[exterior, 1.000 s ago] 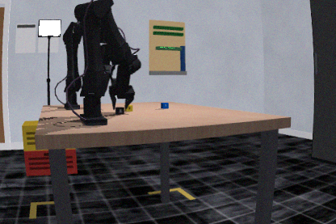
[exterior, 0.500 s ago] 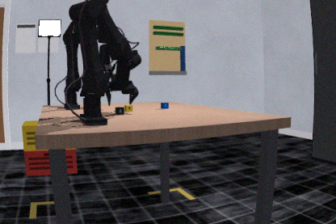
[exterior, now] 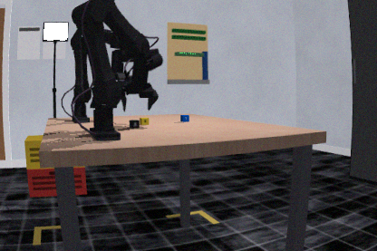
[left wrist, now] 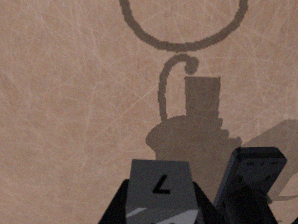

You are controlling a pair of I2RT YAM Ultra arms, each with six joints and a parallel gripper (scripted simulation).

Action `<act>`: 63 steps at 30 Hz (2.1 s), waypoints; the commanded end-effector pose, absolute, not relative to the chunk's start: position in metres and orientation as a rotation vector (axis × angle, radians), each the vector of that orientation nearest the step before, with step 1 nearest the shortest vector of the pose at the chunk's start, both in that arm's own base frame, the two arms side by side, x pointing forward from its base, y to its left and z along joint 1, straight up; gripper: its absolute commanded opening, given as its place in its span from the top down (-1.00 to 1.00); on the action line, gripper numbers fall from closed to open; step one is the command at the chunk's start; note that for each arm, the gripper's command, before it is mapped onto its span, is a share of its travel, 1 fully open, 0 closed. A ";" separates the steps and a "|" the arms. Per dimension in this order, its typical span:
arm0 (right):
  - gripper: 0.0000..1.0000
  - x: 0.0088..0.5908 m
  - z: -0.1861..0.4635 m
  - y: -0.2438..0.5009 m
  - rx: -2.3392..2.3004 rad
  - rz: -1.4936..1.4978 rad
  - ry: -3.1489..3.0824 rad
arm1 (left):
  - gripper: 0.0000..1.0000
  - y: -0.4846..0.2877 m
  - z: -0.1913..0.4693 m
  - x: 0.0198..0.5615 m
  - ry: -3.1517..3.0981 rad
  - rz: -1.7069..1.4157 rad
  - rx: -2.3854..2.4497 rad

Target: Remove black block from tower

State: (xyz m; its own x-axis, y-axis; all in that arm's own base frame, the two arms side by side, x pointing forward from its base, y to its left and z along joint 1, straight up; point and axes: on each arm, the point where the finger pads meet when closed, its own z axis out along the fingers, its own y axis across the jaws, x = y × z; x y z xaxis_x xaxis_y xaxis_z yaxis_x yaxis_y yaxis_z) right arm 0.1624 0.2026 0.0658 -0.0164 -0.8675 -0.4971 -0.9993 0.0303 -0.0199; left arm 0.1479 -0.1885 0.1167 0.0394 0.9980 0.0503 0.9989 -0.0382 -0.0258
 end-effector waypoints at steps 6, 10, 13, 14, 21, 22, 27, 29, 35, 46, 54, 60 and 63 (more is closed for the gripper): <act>-1.00 0.156 0.090 0.208 -1.782 0.529 2.015 | 0.46 -0.191 0.126 0.149 -2.167 -0.023 -2.256; -1.00 0.145 0.129 0.217 -1.617 0.557 1.996 | 0.46 -0.194 0.131 0.151 -2.189 -0.018 -2.270; -1.00 0.130 0.162 0.222 -1.507 0.618 1.951 | 0.46 -0.205 0.127 0.158 -2.198 -0.014 -2.289; -1.00 0.124 0.173 0.222 -1.473 0.641 1.929 | 0.46 -0.211 0.123 0.162 -2.196 -0.015 -2.287; -1.00 0.096 0.223 0.216 -1.328 0.765 1.805 | 0.46 -0.247 0.108 0.189 -2.192 -0.016 -2.284; -1.00 0.091 0.231 0.214 -1.306 0.790 1.784 | 0.46 -0.255 0.104 0.194 -2.186 -0.017 -2.283; -1.00 0.067 0.261 0.202 -1.215 0.904 1.691 | 0.46 -0.286 0.088 0.216 -2.166 -0.022 -2.260; -1.00 0.059 0.271 0.197 -1.189 0.943 1.658 | 0.46 -0.298 0.082 0.225 -2.163 -0.023 -2.258; -1.00 0.048 0.284 0.188 -1.164 0.992 1.597 | 0.46 -0.309 0.074 0.234 -2.135 -0.029 -2.224; -1.00 0.046 0.271 0.157 -1.132 0.900 1.746 | 0.46 -0.318 0.073 0.240 -2.147 -0.025 -2.236; -1.00 0.026 0.299 0.081 -1.004 0.804 1.789 | 0.46 -0.319 0.076 0.241 -2.152 -0.023 -2.242; -1.00 0.011 0.310 0.036 -0.928 0.777 1.769 | 0.46 -0.319 0.076 0.241 -2.152 -0.023 -2.242; -1.00 0.005 0.315 0.019 -0.897 0.774 1.750 | 0.46 -0.319 0.076 0.241 -2.152 -0.023 -2.242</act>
State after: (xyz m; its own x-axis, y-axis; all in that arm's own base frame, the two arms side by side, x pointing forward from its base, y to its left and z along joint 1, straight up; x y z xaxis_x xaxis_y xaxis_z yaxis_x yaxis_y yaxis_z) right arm 0.0084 0.0520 0.3274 -0.1984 -0.1958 -0.9604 -0.8763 0.4743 0.0843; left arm 0.2375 -0.3088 0.0632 0.0389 0.9971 0.0657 0.9986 -0.0365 -0.0380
